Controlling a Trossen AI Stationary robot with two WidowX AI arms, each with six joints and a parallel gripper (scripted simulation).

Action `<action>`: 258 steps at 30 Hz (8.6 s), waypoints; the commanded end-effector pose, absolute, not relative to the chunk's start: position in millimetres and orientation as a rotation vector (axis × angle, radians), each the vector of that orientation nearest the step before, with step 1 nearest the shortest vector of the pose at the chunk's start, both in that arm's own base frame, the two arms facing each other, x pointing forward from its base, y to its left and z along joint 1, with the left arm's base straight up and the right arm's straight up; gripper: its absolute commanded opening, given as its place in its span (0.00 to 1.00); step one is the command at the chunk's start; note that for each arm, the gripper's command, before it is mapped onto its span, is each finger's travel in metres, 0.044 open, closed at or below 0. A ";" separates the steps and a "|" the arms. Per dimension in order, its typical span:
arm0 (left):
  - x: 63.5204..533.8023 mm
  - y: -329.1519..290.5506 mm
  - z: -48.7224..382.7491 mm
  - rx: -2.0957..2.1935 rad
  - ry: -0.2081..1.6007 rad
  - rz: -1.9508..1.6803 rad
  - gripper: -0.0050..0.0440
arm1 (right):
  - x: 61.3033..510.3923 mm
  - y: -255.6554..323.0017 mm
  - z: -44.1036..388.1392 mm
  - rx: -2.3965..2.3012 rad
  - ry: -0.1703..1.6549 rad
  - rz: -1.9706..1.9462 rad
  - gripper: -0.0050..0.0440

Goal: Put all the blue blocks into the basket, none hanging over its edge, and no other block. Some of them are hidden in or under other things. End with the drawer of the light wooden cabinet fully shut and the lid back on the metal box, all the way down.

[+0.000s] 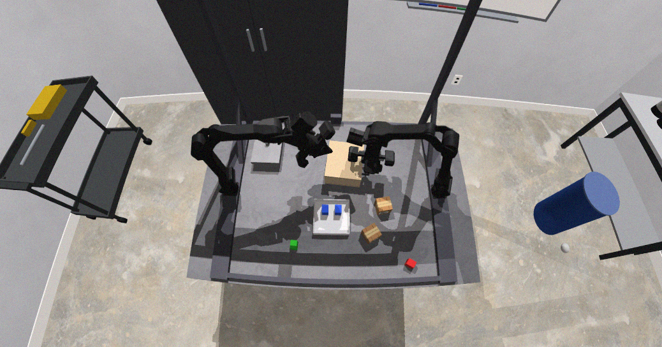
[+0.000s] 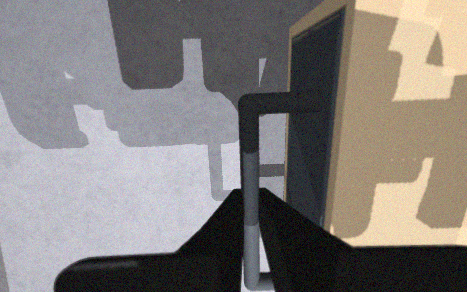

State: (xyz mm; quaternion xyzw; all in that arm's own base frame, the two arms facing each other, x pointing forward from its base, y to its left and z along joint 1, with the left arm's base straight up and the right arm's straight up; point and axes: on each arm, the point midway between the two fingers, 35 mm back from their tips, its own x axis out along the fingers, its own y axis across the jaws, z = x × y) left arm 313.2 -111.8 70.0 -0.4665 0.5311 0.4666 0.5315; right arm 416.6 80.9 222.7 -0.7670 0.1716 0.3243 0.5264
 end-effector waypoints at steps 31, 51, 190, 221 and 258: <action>319.8 -114.6 80.5 -1.138 1.246 1.072 0.00 | 427.6 134.6 160.3 -2.661 -0.039 1.748 0.00; 319.8 -114.6 80.5 -1.138 1.246 1.072 0.00 | 424.7 129.8 156.5 -2.643 -0.013 1.673 0.00; 229.2 -102.6 80.8 -1.141 1.249 1.078 0.28 | 436.3 132.1 104.0 -2.648 -0.015 1.676 0.00; 227.9 -102.2 134.5 -1.150 1.243 1.067 0.28 | 432.9 131.4 99.9 -2.639 -0.012 1.697 0.00; 224.0 -100.4 138.9 -1.134 1.253 1.087 0.28 | 435.2 132.2 106.8 -2.644 -0.015 1.683 0.00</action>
